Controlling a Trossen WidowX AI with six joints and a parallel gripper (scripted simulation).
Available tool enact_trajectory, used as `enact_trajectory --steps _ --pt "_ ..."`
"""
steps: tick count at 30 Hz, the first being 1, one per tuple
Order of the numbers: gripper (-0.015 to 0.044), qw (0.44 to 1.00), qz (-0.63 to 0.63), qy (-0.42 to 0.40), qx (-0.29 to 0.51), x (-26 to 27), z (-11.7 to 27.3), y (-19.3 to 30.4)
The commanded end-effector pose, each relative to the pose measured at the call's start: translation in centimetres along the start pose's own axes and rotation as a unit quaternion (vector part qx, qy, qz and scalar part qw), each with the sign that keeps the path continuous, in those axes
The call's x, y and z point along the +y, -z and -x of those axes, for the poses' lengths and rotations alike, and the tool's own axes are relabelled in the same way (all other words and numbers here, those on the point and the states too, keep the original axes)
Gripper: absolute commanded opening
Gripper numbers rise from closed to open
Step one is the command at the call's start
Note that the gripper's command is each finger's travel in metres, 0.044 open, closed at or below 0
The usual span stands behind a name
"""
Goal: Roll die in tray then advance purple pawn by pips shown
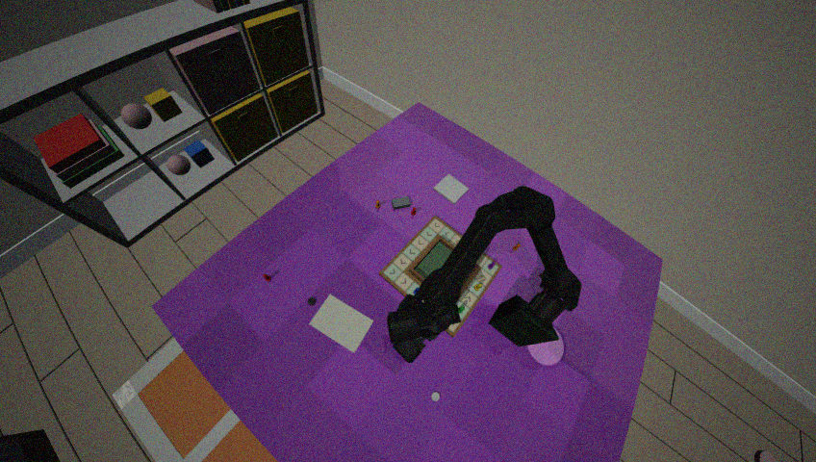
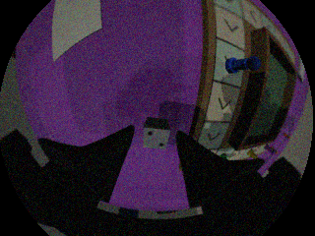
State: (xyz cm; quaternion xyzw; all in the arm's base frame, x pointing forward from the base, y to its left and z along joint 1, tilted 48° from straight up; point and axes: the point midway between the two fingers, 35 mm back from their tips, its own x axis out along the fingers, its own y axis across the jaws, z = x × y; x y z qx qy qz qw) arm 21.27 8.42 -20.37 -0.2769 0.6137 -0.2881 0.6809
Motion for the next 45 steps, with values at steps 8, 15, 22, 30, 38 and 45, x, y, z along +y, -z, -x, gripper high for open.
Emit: enact_trajectory --steps 8,15,22,30,38,45 --pt "0.0065 1.000 0.003 0.001 -0.002 0.0 -0.2 0.0" --pt "0.0000 1.000 0.003 -0.001 -0.002 0.4 1.7 -0.4" --pt "0.0000 1.000 0.003 -0.004 -0.001 1.0 7.4 -0.8" --pt "0.0000 1.000 0.003 -0.002 -0.001 0.9 12.2 -0.4" --pt "0.0000 0.999 0.050 -0.005 -0.001 0.0 12.2 -1.2" --pt "0.0000 0.990 0.143 -0.009 -0.002 -1.9 12.0 -2.6"
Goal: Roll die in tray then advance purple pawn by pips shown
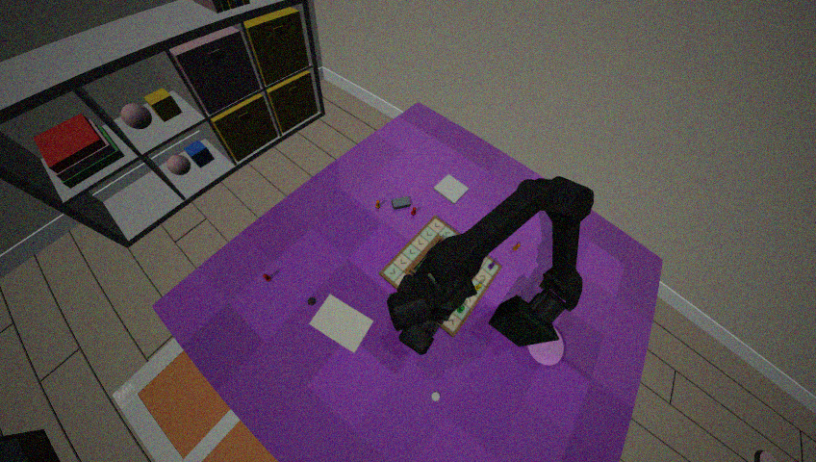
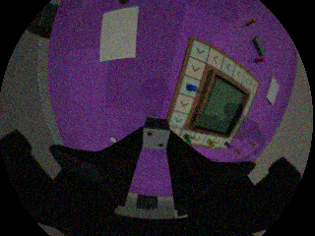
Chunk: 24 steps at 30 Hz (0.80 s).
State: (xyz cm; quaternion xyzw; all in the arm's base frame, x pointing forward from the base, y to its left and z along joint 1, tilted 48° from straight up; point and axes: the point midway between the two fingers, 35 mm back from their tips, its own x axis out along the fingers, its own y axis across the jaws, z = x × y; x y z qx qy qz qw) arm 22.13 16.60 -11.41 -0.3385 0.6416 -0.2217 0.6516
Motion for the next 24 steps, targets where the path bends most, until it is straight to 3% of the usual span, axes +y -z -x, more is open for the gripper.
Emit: enact_trajectory --steps 1,24 --pt "0.0000 0.998 0.058 -0.003 -0.003 -1.4 0.0 -0.6" --pt "0.0000 0.935 0.354 -0.004 -0.007 -8.8 -1.2 -2.7"
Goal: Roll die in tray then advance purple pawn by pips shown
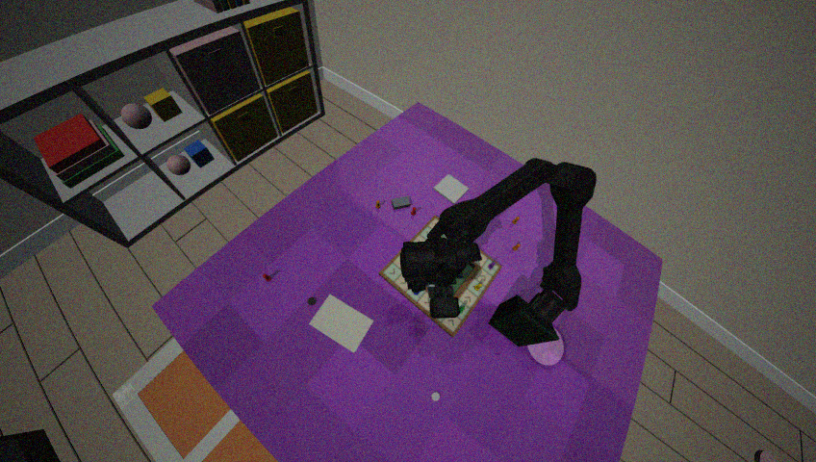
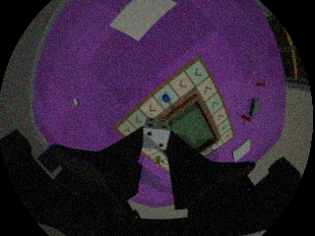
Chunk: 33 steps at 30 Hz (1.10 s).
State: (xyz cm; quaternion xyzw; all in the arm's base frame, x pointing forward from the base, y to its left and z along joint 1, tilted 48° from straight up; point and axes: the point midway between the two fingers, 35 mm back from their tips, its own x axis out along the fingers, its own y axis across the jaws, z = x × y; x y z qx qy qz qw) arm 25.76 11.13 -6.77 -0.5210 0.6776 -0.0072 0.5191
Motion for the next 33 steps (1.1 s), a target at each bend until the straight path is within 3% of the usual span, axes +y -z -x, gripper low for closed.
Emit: enact_trajectory --steps 1,28,33 --pt "0.0000 0.998 0.060 0.002 -0.002 -1.4 -0.2 0.7" --pt "0.0000 0.917 0.399 0.008 0.016 -8.2 -2.5 6.2" --pt "0.0000 0.909 0.417 0.007 0.017 -8.5 -2.6 6.6"
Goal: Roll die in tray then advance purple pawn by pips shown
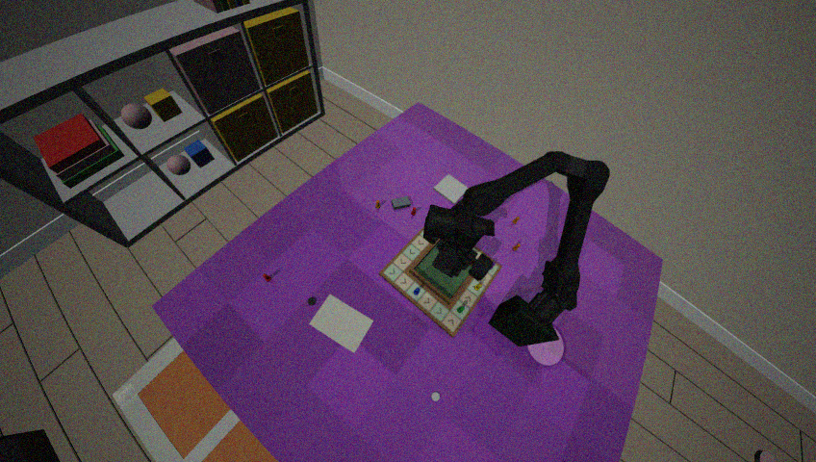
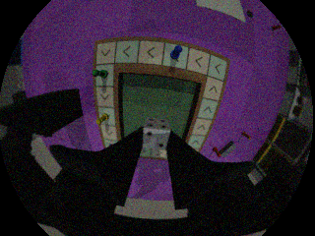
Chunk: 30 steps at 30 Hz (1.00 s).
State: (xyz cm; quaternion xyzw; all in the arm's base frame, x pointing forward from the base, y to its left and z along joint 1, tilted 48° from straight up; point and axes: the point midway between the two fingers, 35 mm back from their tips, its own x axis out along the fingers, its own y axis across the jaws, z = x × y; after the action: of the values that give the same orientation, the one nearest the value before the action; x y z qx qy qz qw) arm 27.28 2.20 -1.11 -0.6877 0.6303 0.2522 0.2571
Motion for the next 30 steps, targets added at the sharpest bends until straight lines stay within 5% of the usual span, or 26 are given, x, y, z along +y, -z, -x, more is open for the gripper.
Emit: enact_trajectory --steps 1,17,30 --pt "0.0000 1.000 0.020 0.002 0.002 0.0 -0.1 0.4" --pt "0.0000 0.975 0.024 -0.060 -0.210 1.2 -1.4 -0.1" --pt "0.0000 0.916 0.020 -0.012 -0.401 1.3 -1.6 -0.1"
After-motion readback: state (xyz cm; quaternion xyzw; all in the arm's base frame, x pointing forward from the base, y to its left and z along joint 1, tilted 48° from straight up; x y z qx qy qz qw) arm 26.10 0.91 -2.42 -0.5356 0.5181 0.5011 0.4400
